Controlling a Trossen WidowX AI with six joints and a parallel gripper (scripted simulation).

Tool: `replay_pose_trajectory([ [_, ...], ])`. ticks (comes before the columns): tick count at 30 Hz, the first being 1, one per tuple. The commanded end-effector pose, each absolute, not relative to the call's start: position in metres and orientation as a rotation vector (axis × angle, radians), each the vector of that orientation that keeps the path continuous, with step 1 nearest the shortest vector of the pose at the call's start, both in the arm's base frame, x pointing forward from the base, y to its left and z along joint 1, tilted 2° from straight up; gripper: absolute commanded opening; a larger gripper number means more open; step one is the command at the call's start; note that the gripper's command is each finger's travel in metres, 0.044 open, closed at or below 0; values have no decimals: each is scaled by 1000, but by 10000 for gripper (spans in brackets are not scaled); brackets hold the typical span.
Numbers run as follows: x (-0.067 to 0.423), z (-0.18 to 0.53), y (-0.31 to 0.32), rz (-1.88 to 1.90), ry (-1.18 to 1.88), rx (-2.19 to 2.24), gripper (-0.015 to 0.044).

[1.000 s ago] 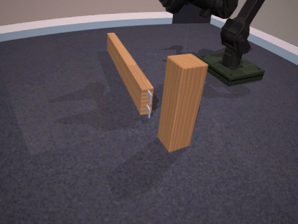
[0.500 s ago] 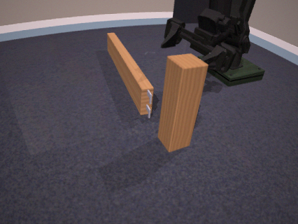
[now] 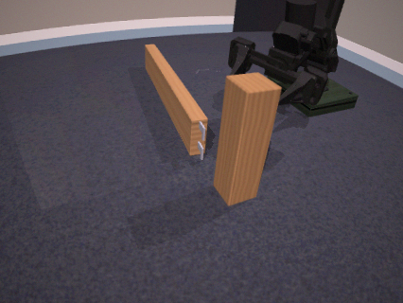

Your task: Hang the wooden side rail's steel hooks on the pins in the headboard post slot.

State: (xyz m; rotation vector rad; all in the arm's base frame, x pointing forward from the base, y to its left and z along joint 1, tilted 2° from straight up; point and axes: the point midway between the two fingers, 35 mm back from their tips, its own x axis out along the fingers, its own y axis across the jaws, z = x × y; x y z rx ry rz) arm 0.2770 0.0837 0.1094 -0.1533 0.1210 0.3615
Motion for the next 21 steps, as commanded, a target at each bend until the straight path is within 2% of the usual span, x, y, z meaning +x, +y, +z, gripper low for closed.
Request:
replay_pose_trajectory([
  [1,276,108,85,369,126,-146,440],
  [11,277,108,85,373,131,-152,440],
  [21,328,108,84,610,334,-361,440],
])
